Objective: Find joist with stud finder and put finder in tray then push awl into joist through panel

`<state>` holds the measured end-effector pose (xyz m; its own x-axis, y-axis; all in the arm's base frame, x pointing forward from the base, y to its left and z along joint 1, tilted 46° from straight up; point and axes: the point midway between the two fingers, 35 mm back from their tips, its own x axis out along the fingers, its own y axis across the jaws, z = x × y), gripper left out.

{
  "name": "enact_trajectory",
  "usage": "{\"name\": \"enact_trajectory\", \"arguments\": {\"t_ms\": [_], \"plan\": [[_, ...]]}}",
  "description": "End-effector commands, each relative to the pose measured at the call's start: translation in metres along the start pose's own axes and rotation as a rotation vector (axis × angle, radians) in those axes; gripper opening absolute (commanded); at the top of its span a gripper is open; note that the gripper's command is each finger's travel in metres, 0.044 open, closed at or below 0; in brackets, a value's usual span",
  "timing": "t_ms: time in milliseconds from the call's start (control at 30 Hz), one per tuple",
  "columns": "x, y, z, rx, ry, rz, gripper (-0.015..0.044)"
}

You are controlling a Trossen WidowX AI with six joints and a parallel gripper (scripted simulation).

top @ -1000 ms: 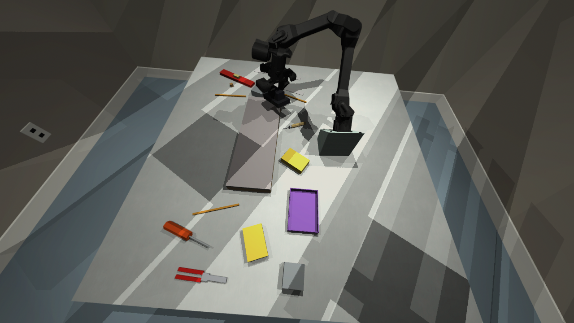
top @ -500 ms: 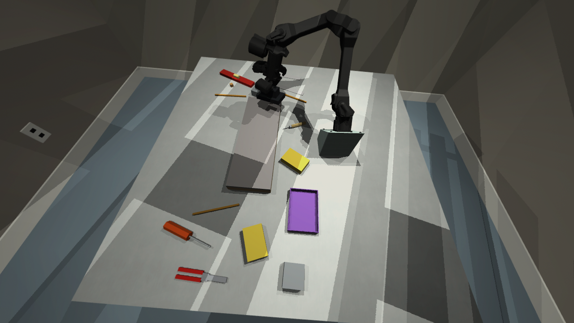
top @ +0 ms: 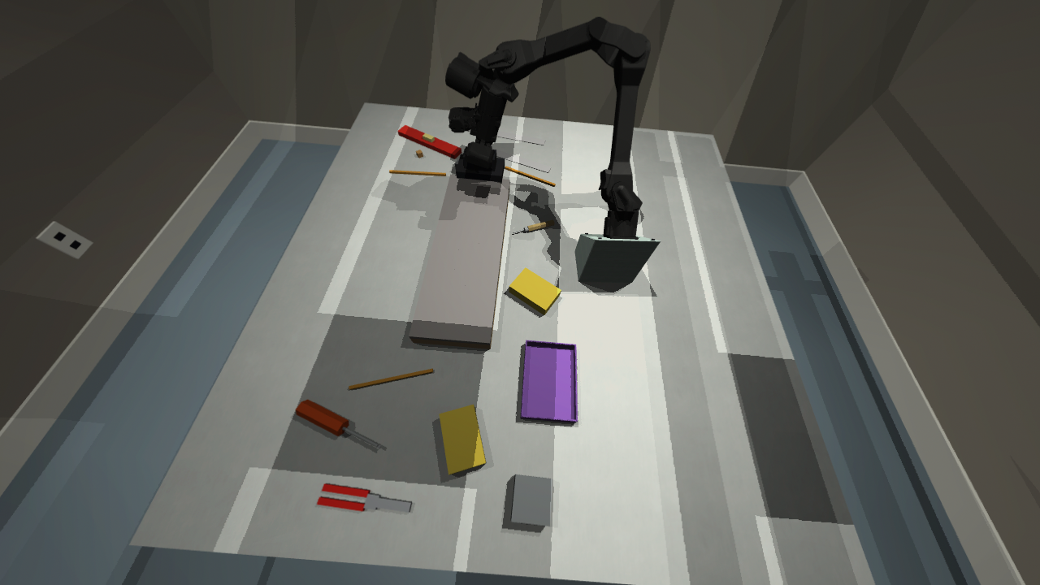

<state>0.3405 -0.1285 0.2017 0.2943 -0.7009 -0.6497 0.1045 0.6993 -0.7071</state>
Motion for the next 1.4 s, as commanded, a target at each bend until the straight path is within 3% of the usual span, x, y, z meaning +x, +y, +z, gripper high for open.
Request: {"name": "enact_trajectory", "arguments": {"t_ms": [0, 1367], "plan": [[0.001, -0.002, 0.004, -0.011, -0.013, 0.003, 0.0], [0.07, -0.003, -0.015, -0.023, -0.015, -0.003, 0.0]]}}
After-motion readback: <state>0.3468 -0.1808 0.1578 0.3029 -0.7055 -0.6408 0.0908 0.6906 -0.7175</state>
